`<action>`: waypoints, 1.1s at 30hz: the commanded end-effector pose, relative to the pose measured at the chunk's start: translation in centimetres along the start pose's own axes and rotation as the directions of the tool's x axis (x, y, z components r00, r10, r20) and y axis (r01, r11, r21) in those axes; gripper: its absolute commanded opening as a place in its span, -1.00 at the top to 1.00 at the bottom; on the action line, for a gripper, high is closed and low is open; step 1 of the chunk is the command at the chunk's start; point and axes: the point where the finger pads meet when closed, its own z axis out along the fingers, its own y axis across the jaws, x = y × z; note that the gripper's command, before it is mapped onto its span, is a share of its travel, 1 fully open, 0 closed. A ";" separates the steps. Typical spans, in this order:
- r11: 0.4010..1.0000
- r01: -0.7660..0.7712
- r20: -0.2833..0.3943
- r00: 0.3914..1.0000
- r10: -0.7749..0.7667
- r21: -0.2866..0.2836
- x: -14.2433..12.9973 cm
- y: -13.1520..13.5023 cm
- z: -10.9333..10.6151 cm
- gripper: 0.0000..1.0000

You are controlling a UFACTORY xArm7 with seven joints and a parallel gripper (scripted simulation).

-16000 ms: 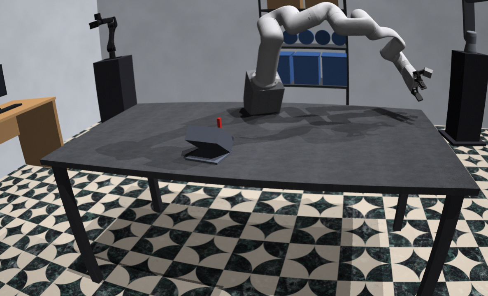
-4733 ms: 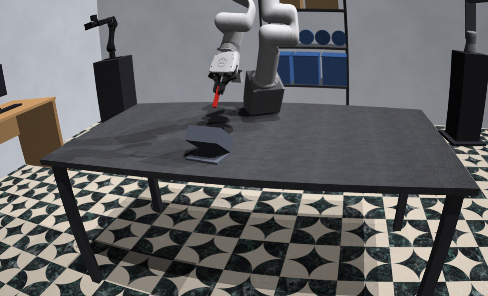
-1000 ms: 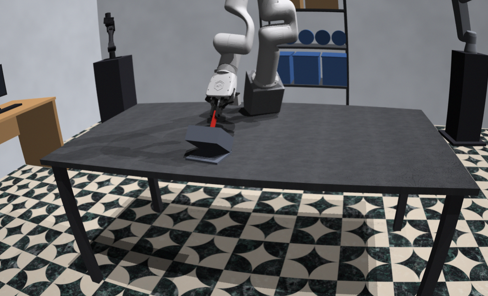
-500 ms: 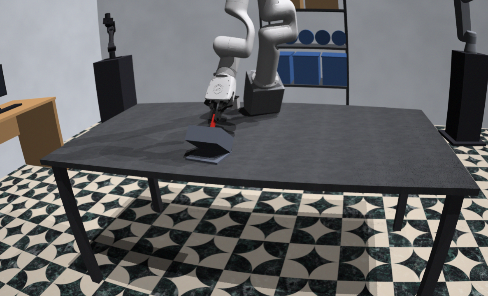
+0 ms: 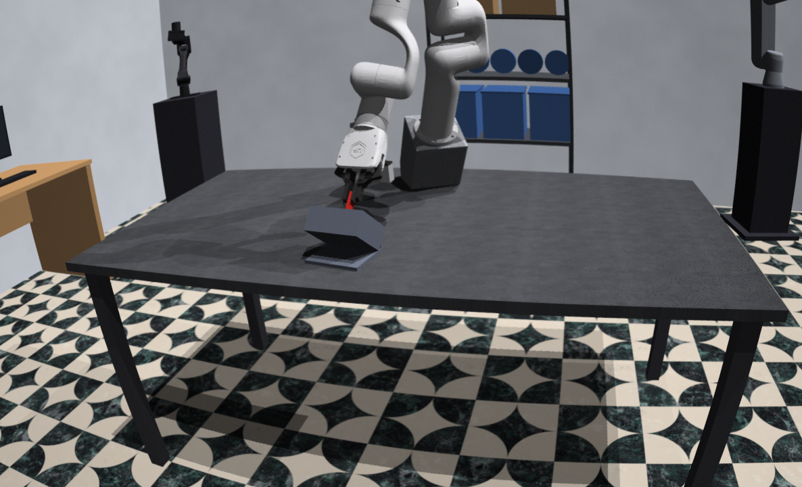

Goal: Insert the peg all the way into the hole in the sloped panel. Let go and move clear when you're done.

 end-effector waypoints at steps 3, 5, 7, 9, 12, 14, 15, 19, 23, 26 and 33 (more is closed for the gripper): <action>1.000 0.000 0.001 1.000 0.000 0.001 -0.1 0.0 0.0 1.00; 1.000 0.000 0.001 1.000 0.000 0.001 -0.1 0.0 0.0 0.85; 1.000 0.000 0.001 1.000 0.000 0.001 -0.1 0.0 0.0 0.55; 1.000 0.000 0.001 1.000 0.000 0.001 -0.1 0.0 0.0 0.24; 1.000 0.000 0.001 1.000 0.000 0.001 -0.1 0.0 0.0 -0.06; 1.000 0.000 0.001 1.000 0.000 0.001 -0.1 0.0 0.0 -0.21; 1.000 0.000 0.001 1.000 0.000 0.001 -0.1 0.0 0.0 -0.36; 1.000 0.000 0.001 1.000 0.000 0.001 -0.1 0.0 0.0 -0.97; 1.000 -0.001 0.001 1.000 0.001 0.000 -0.1 0.0 -0.2 -1.00; 1.000 -0.003 -0.001 1.000 0.003 -0.001 -0.2 0.0 -0.8 -1.00; 1.000 -0.007 -0.004 1.000 0.007 -0.003 -0.3 0.1 -2.5 -1.00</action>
